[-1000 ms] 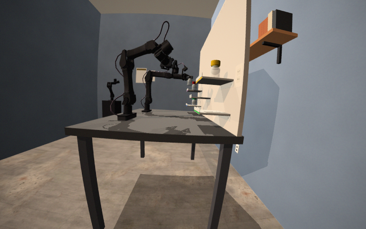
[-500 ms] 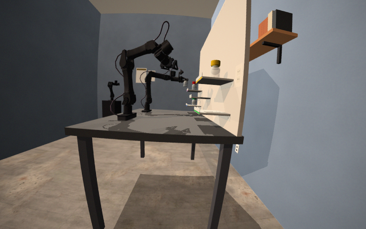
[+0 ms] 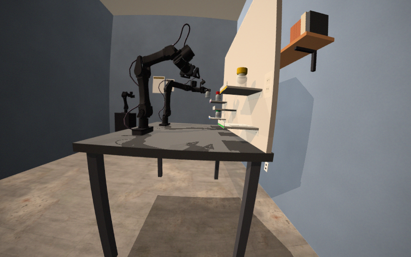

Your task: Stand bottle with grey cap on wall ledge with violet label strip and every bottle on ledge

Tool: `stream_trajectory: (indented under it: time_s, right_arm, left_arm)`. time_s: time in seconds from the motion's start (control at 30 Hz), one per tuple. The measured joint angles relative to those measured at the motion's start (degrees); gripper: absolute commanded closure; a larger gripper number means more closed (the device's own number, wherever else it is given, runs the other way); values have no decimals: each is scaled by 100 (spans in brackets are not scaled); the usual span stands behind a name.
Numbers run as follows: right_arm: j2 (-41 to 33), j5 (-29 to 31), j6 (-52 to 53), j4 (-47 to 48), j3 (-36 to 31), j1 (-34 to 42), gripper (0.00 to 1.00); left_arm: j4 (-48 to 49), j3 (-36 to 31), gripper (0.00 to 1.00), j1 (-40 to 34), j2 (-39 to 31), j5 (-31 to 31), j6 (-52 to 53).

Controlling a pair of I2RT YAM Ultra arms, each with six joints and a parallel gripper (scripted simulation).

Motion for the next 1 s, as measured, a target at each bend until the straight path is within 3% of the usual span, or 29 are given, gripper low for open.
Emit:
stream_trajectory:
  time_s: [0.53,1.0]
  right_arm:
    - [0,0,0,0,0,0,12]
    - [0,0,0,0,0,0,12]
  left_arm:
    - [-46,-579,50,-844,-627,-2507,-4]
    - [26,-780,50,-986,-645,-2898,-4]
